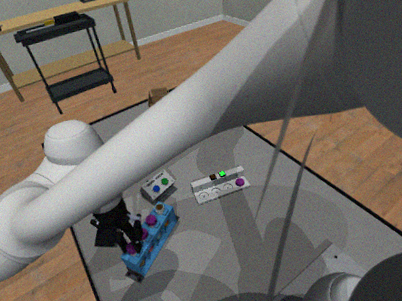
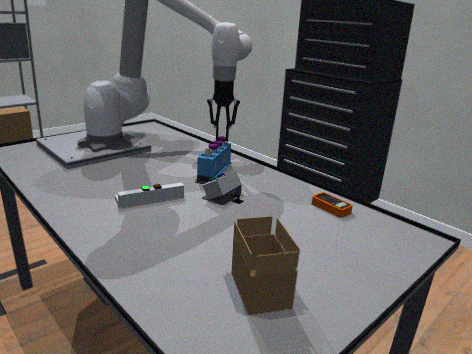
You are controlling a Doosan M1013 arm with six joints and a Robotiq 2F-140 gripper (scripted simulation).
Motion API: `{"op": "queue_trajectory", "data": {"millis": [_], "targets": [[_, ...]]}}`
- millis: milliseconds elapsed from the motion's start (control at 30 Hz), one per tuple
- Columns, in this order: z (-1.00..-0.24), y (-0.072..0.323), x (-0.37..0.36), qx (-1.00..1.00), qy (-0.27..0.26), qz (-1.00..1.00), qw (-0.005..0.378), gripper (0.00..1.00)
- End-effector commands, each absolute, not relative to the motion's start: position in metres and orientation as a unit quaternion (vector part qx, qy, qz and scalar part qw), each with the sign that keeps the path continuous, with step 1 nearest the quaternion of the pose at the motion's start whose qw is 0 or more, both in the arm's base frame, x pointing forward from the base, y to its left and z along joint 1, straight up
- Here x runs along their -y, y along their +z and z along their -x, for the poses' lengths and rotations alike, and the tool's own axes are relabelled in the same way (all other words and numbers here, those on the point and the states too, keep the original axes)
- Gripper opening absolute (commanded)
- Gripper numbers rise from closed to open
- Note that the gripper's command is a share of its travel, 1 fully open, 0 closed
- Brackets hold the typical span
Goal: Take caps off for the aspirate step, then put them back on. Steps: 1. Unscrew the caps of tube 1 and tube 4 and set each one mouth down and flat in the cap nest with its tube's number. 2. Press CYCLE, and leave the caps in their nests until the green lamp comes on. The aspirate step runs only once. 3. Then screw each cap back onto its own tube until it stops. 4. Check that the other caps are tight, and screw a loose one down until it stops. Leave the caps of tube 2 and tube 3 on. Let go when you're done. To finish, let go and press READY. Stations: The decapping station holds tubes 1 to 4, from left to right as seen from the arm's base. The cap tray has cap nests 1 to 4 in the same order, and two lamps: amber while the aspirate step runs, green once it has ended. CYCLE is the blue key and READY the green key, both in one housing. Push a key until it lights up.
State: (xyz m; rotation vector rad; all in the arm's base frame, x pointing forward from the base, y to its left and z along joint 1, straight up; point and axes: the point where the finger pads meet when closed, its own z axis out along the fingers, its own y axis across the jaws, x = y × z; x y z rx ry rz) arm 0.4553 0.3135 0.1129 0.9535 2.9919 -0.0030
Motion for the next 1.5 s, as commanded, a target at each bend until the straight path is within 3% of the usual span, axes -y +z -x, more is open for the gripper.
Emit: {"op": "queue_trajectory", "data": {"millis": [0,367,1300,1333,1467], "targets": [[-0.4556,0.1135,-0.3138,-0.953,0.000,-0.304,0.001,0.30],[-0.4556,0.1134,-0.3137,-0.942,0.000,-0.335,0.001,0.30],[-0.4556,0.1132,-0.3137,-0.764,0.000,-0.645,0.001,0.30],[-0.4556,0.1122,-0.3137,-0.764,0.000,-0.645,0.001,0.41],[-0.4556,0.1122,-0.3137,-0.764,0.000,-0.645,0.001,0.41]]}}
